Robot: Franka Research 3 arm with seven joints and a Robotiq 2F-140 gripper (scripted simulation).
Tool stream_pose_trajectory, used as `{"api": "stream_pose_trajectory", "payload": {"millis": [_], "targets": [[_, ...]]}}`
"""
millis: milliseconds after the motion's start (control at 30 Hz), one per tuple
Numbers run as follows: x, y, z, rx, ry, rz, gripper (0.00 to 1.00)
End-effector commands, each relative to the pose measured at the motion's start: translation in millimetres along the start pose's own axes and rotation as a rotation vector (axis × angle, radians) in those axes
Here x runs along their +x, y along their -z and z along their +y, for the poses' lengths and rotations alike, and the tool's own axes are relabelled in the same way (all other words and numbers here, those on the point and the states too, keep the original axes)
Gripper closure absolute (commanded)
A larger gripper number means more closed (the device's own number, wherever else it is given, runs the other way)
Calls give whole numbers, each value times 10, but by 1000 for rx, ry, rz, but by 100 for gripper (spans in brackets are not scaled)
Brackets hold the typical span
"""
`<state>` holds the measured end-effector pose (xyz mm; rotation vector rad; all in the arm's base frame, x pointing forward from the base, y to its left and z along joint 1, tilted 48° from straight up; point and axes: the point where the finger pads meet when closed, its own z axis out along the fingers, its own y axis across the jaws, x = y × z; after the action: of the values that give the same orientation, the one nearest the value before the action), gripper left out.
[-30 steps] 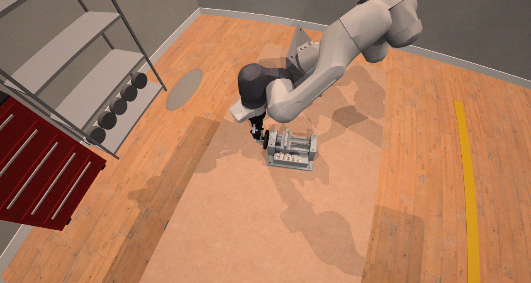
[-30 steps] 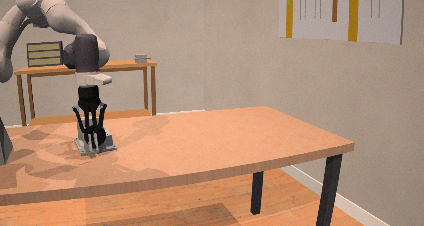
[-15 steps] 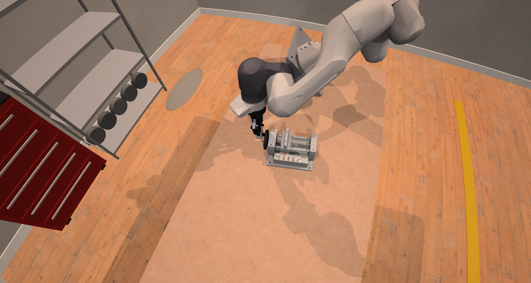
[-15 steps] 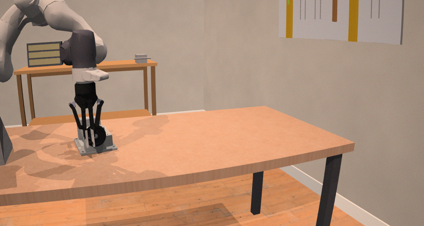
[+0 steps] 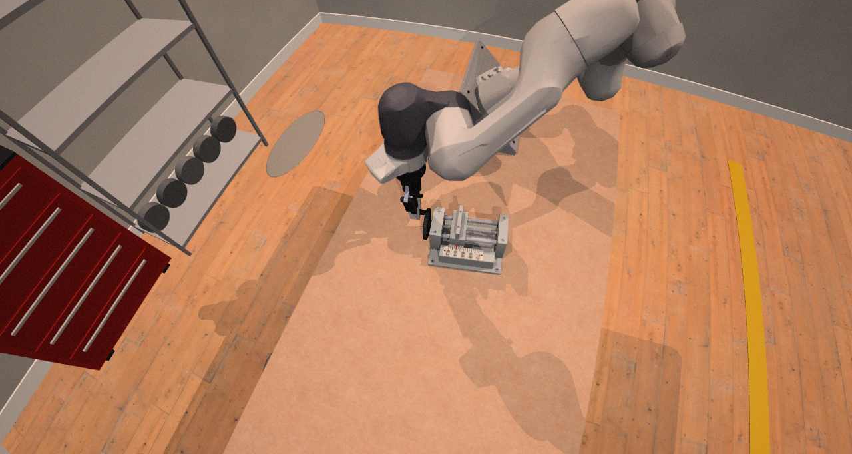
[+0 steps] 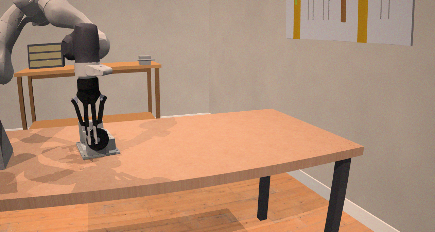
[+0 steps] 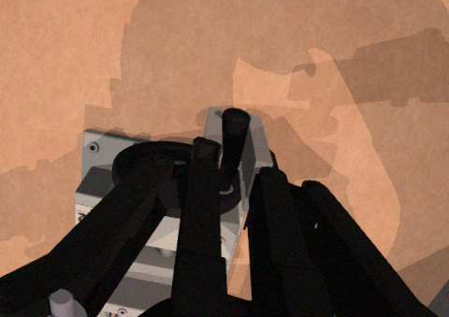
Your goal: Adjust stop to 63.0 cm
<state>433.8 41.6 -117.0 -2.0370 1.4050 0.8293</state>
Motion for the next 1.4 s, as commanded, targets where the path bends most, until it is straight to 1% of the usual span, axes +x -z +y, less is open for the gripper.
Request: {"api": "stream_pose_trajectory", "payload": {"millis": [0, 267, 567, 933, 1000, 1200, 1367], "targets": [[-3, 78, -76, 3, -3, 2, 96], [-3, 130, -176, 3, -3, 2, 96], [-2, 142, -271, 3, -3, 2, 96], [-2, 83, -436, 3, -3, 2, 96], [-2, 83, -436, 3, -3, 2, 96], [-1, -25, -528, 3, -3, 2, 96], [-1, -168, -557, 3, -3, 2, 96]]}}
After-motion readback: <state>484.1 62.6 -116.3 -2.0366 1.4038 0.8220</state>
